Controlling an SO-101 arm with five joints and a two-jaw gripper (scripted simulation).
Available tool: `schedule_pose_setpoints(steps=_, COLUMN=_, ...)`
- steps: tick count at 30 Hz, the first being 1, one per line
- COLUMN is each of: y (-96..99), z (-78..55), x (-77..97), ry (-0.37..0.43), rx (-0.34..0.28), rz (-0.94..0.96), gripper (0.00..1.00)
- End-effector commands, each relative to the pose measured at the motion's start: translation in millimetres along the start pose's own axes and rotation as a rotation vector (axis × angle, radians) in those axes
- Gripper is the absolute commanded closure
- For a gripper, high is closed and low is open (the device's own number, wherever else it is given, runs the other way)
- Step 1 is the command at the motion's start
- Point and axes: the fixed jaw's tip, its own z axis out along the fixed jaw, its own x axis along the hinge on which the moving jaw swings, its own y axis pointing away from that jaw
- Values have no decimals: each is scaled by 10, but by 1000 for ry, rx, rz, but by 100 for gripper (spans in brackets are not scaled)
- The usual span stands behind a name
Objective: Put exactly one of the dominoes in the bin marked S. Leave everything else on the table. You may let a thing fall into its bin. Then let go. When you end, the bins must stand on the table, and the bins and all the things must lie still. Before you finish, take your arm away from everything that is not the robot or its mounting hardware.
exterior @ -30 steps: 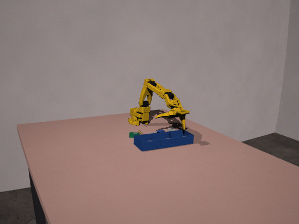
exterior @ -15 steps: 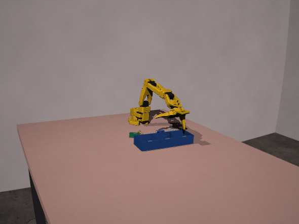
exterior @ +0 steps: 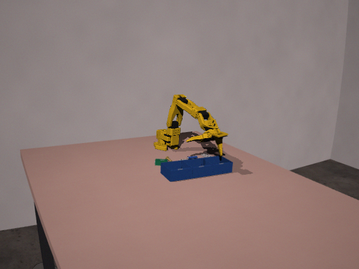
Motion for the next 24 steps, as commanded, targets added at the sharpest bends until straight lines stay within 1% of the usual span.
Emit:
schedule_pose_setpoints(steps=1, y=51, z=-85, x=-109, ry=-56, rx=-20, rz=2, gripper=0)
schedule_pose_setpoints(steps=5, y=53, z=-94, x=-117, ry=-60, rx=-21, rz=2, gripper=0)
schedule_pose_setpoints(steps=9, y=65, z=-141, x=-162, ry=-82, rx=-27, rz=2, gripper=0)
schedule_pose_setpoints(steps=16, y=104, z=-324, x=-318, ry=-163, rx=-47, rz=3, gripper=0)
schedule_pose_setpoints(steps=18, y=104, z=-324, x=-318, ry=-163, rx=-47, rz=3, gripper=0)
schedule_pose_setpoints(steps=24, y=136, z=-498, x=-443, ry=-234, rx=-66, rz=3, gripper=0)
